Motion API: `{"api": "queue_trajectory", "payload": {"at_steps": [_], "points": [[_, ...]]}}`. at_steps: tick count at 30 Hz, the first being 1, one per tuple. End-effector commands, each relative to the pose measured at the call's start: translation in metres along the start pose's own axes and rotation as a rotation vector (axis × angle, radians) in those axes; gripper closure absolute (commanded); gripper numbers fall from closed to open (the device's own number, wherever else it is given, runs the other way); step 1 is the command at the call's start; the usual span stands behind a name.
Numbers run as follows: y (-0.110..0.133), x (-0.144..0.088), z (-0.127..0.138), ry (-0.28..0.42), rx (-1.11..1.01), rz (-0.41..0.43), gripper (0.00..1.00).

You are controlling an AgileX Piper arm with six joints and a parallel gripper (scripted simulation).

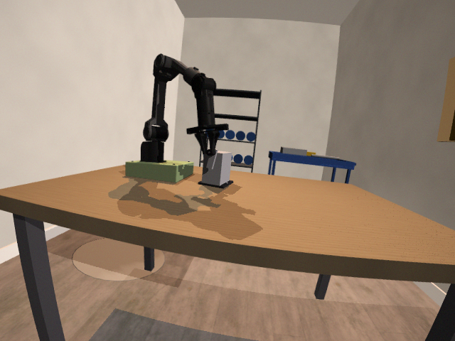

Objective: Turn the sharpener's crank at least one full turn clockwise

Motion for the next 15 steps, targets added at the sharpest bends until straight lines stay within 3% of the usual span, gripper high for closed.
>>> {"api": "queue_trajectory", "payload": {"at_steps": [1, 15], "points": [[-0.0006, 0.0008, 0.0029, -0.003, 0.0, -0.001, 0.8], [-0.0022, 0.006, 0.0119, -0.003, 0.0, -0.002, 0.8]]}}
Point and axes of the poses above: the point where the finger pads meet when closed, its own x axis out along the fingers, its own z axis across the jaws, y = z × x, the point moved 3 cm from there along -x, back along the fingers, and after that the axes turned 10 degrees about -x, right-handed, at the moved point
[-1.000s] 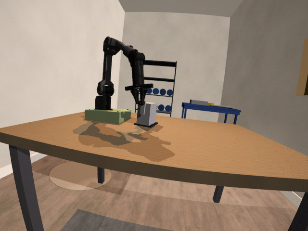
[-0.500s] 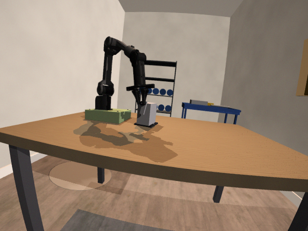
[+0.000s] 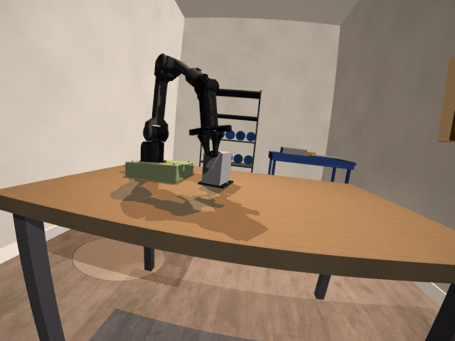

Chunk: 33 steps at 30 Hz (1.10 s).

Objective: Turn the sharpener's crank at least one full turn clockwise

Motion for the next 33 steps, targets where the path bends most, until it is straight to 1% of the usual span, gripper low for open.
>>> {"api": "queue_trajectory", "payload": {"at_steps": [1, 33], "points": [[-0.001, 0.001, 0.003, -0.002, 0.0, -0.002, 0.8], [-0.004, 0.025, 0.019, -0.002, 0.0, -0.001, 0.8]]}}
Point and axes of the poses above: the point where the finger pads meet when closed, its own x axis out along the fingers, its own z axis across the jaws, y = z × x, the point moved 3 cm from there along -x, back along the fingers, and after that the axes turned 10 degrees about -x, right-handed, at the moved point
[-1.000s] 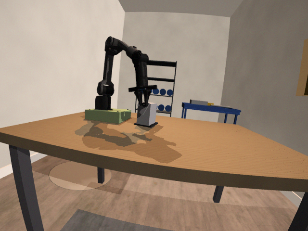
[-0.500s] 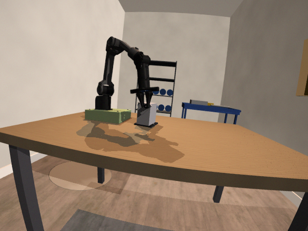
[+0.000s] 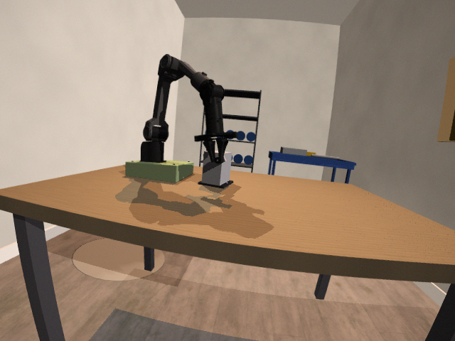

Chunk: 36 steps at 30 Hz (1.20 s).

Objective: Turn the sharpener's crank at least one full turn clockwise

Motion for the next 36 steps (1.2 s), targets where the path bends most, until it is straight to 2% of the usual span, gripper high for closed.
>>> {"api": "queue_trajectory", "payload": {"at_steps": [1, 36], "points": [[0.0, 0.003, 0.002, 0.0, 0.002, 0.0, 0.8], [0.0, 0.036, -0.001, 0.003, 0.001, 0.002, 0.8]]}}
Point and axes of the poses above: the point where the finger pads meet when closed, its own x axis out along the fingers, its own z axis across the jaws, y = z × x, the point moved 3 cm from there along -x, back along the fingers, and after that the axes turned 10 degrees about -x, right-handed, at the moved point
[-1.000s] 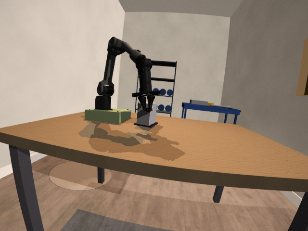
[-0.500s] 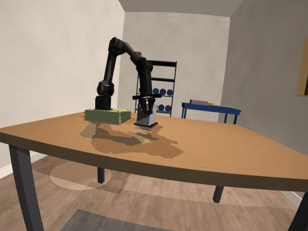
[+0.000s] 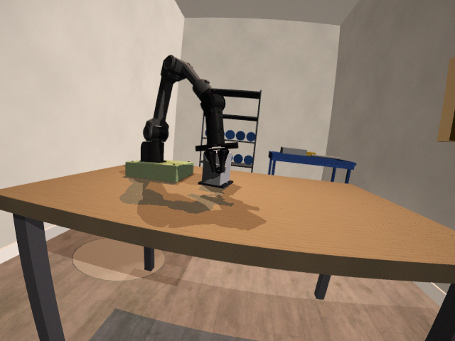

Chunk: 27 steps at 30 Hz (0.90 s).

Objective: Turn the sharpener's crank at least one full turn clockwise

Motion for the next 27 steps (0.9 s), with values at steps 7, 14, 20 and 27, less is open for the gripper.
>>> {"api": "queue_trajectory", "payload": {"at_steps": [7, 14, 20, 27], "points": [[0.001, 0.009, -0.004, 0.004, -0.001, 0.002, 0.8], [0.001, 0.014, -0.007, 0.004, 0.0, 0.002, 0.8], [0.002, 0.018, -0.011, 0.004, 0.0, 0.002, 0.8], [0.003, 0.023, -0.015, 0.004, 0.0, 0.002, 0.8]]}}
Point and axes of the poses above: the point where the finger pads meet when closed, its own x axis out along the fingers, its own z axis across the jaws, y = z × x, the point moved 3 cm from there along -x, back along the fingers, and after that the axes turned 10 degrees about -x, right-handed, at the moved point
